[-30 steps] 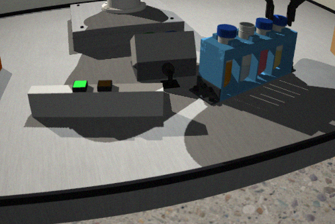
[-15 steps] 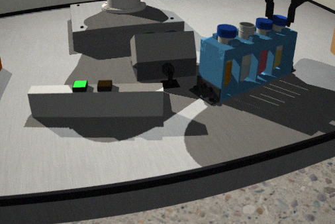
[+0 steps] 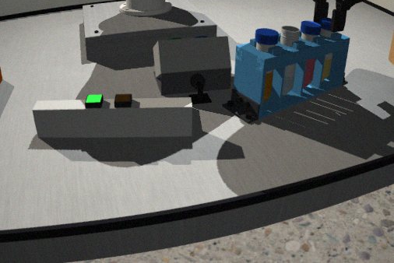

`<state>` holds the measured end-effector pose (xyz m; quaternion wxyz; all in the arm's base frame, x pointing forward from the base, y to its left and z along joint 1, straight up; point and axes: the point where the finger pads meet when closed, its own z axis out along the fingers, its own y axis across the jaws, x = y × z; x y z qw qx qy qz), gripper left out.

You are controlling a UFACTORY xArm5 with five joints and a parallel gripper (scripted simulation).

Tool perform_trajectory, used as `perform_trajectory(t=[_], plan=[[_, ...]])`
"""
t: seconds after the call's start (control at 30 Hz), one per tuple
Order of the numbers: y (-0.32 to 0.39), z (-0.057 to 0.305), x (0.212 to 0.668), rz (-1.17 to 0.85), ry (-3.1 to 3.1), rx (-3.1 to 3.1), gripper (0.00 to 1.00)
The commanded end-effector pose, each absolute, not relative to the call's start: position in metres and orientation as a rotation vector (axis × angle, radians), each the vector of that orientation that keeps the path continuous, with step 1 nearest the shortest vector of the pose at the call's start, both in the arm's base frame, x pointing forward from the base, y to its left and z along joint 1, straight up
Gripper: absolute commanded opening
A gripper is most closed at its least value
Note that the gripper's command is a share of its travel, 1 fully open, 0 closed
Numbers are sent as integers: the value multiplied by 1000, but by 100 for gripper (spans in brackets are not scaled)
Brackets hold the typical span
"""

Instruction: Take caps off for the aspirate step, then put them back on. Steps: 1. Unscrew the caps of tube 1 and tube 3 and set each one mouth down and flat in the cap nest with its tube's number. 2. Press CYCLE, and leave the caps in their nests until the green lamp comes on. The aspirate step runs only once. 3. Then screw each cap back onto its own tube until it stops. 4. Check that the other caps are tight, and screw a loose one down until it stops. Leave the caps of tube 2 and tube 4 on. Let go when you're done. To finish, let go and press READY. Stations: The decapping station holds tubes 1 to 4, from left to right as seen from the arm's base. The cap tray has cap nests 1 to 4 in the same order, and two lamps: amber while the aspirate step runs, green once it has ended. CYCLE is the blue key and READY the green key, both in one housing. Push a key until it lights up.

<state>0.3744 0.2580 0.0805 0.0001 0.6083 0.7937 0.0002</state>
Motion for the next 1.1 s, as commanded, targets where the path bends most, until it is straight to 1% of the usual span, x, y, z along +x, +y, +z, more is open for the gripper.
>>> perform_trajectory(t=[0.0, 0.17, 0.37, 0.63, 0.67, 1.07], plan=[[259, 82, 376, 7, 2203, 2239, 0], [259, 81, 376, 7, 2062, 2369, 0], [259, 81, 376, 7, 1691, 2648, 0], [259, 81, 376, 7, 1664, 2665, 0], [259, 81, 376, 7, 1664, 2665, 46], [259, 81, 376, 7, 1664, 2665, 46]])
